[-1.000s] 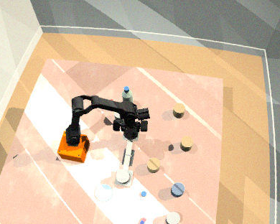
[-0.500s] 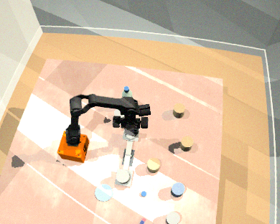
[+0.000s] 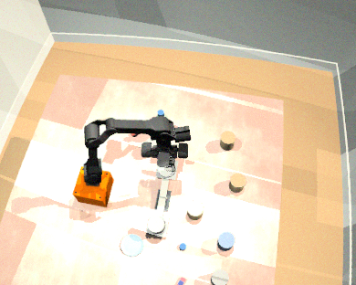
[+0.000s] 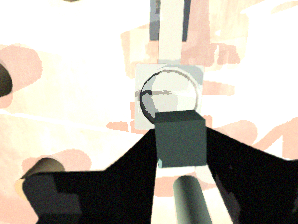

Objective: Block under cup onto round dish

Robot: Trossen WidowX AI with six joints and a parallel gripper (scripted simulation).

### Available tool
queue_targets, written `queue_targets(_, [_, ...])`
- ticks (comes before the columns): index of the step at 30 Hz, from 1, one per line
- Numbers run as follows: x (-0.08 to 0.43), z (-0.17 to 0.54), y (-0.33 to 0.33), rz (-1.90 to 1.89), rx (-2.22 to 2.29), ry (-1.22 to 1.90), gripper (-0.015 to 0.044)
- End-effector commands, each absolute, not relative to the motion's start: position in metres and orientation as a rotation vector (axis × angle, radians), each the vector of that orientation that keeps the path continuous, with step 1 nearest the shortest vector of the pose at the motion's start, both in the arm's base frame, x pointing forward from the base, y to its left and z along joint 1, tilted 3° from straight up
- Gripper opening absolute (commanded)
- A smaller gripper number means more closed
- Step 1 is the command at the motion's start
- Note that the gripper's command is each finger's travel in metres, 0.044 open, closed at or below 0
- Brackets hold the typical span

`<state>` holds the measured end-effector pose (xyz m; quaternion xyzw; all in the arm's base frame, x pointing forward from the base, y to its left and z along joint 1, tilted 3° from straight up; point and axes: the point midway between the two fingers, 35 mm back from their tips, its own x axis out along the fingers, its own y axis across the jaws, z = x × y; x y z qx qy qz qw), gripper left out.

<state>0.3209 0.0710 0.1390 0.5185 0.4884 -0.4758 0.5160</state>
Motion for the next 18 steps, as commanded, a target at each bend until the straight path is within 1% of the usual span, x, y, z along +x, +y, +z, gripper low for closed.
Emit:
queue_targets(1, [0.323, 0.139, 0.062, -1.138, 1.247, 1.168, 0.0])
queue_targets(18, [0.332, 0.125, 0.009, -1.134, 1.244, 1.16, 0.0])
